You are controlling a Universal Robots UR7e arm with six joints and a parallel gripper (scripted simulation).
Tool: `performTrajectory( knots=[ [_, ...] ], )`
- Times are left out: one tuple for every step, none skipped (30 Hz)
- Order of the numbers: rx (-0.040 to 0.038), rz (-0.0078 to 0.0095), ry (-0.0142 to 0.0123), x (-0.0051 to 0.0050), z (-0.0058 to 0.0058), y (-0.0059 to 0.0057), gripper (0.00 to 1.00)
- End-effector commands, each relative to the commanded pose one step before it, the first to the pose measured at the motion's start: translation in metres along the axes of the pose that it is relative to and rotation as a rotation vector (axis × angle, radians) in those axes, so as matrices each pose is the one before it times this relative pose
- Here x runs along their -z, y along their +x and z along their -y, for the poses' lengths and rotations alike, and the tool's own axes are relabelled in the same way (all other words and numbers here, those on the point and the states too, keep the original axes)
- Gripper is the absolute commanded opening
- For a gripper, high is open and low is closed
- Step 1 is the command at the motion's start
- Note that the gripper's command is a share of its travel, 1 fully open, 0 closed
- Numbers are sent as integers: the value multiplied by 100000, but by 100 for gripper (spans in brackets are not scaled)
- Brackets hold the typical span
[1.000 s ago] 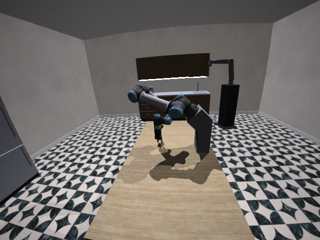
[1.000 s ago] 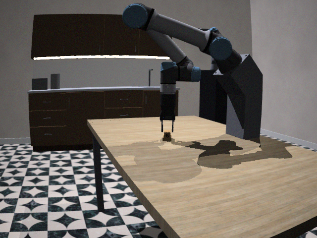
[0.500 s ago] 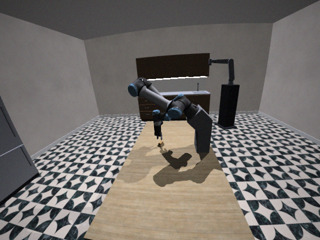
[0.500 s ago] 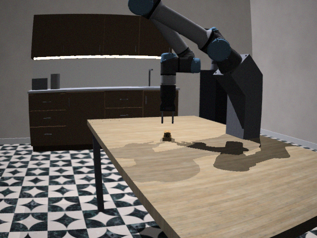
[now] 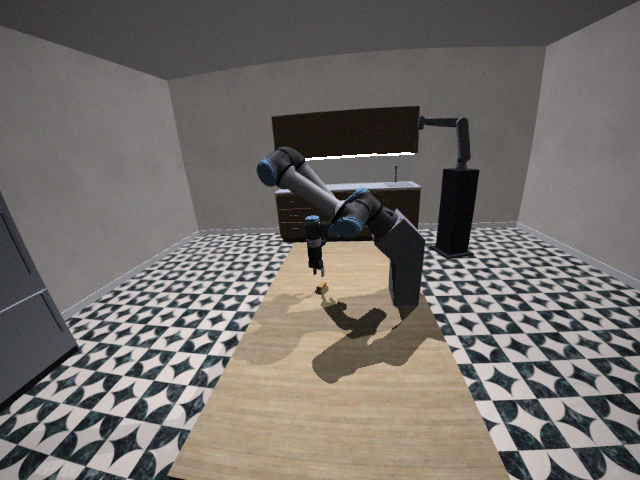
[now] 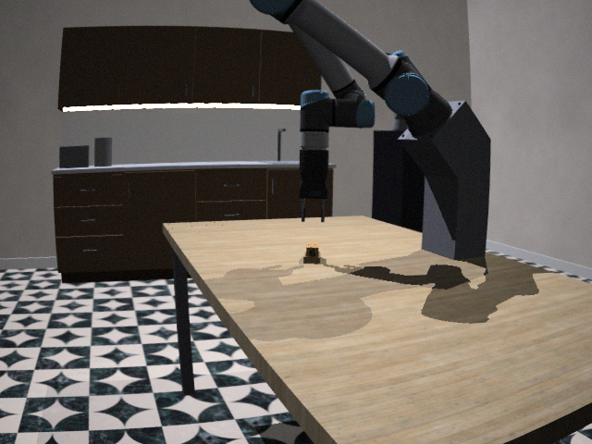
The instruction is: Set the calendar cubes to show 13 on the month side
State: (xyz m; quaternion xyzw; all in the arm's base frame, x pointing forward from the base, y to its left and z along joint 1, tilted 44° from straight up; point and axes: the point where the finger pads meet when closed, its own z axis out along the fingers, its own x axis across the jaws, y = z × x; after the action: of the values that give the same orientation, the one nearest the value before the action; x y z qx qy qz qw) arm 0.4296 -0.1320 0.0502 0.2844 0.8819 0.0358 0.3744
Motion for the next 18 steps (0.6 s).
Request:
performTrajectory(
  knots=[
    [18,44,-13,186,-9,-6,90],
    [0,0,0,1,0,0,90],
    [0,0,0,0,0,0,100],
    [0,0,0,0,0,0,100],
    [0,0,0,0,0,0,100],
    [0,0,0,0,0,0,100],
    [0,0,0,0,0,0,100],
    [0,0,0,0,0,0,100],
    [0,0,0,0,0,0,100],
    [0,0,0,0,0,0,100],
    [0,0,0,0,0,0,100],
    [0,0,0,0,0,0,100],
    [0,0,0,0,0,0,100],
    [0,0,0,0,0,0,100],
    [0,0,0,0,0,0,100],
    [0,0,0,0,0,0,100],
    [0,0,0,0,0,0,100],
    [0,0,0,0,0,0,100]
  ],
)
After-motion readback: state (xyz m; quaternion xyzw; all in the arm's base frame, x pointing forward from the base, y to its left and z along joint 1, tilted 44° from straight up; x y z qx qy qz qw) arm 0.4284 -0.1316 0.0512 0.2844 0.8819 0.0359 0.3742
